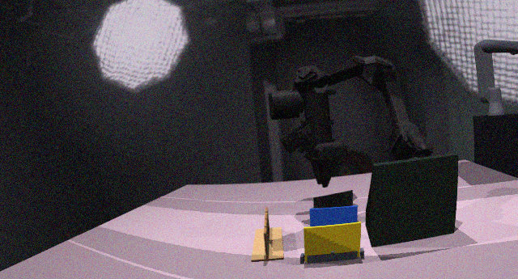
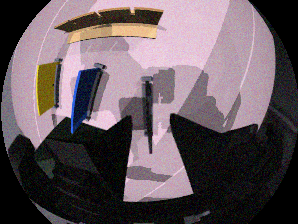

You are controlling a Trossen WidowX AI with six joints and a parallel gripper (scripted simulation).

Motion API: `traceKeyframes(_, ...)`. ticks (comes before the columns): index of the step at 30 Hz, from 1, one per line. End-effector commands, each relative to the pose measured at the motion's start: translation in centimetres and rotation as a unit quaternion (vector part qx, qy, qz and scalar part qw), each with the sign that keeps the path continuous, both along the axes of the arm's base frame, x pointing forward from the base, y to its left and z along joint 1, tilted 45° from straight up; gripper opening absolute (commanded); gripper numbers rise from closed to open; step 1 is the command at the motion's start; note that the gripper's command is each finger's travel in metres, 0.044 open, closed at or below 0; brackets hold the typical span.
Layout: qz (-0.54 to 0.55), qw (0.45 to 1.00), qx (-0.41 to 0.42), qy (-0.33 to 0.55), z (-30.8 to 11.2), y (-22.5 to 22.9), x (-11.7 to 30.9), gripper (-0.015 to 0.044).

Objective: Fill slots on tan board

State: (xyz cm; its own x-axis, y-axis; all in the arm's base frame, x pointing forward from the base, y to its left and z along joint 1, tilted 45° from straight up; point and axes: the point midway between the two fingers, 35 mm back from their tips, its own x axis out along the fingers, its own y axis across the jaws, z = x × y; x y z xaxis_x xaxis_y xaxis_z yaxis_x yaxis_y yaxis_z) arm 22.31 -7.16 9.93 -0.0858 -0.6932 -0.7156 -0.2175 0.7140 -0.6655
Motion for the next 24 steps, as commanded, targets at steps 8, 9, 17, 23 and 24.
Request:
traceKeyframes(8,0.001,1.000,-0.003,0.001,-1.2,-1.4,-0.4,0.0183)
traceKeyframes(9,0.001,1.000,-0.003,0.001,-1.3,-1.5,-0.4,0.0183)
traceKeyframes(17,0.001,1.000,-0.003,0.001,-2.2,-2.4,-0.5,0.0183)
traceKeyframes(23,0.001,1.000,-0.004,0.001,-2.9,-3.1,-0.6,0.0183)
traceKeyframes(24,0.001,1.000,-0.004,0.001,-3.0,-3.2,-0.6,0.0183)
